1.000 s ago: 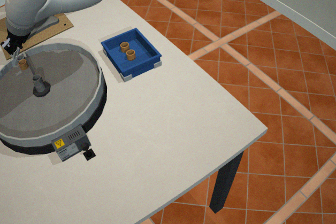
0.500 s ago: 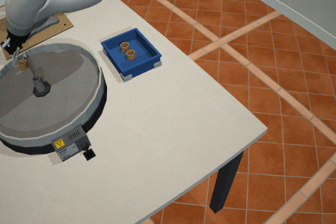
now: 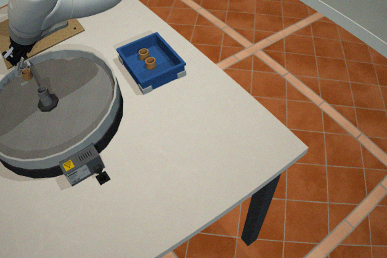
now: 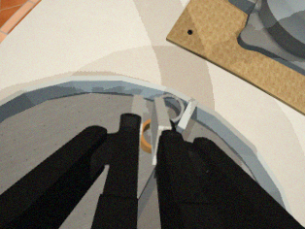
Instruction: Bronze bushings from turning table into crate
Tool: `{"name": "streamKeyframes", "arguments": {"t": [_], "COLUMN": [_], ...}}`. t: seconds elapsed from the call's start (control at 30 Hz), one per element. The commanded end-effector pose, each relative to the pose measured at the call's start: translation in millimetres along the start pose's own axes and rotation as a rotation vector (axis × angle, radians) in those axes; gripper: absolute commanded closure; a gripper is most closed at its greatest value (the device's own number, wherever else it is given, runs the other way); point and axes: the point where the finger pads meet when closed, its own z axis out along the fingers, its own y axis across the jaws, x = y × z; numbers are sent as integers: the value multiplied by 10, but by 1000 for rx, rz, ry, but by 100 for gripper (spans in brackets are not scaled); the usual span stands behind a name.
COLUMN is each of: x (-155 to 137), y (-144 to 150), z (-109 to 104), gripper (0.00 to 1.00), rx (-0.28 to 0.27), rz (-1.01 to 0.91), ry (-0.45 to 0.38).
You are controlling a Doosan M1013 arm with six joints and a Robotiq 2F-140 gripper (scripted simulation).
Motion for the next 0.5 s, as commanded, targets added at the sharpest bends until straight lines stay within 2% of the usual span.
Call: {"name": "streamKeyframes", "arguments": {"t": [0.0, 0.47], "x": [-25, -133], "y": [0, 2], "z": [29, 158], "gripper": [94, 94], "rx": [0, 0], "rz": [0, 0], "ry": [0, 0]}}
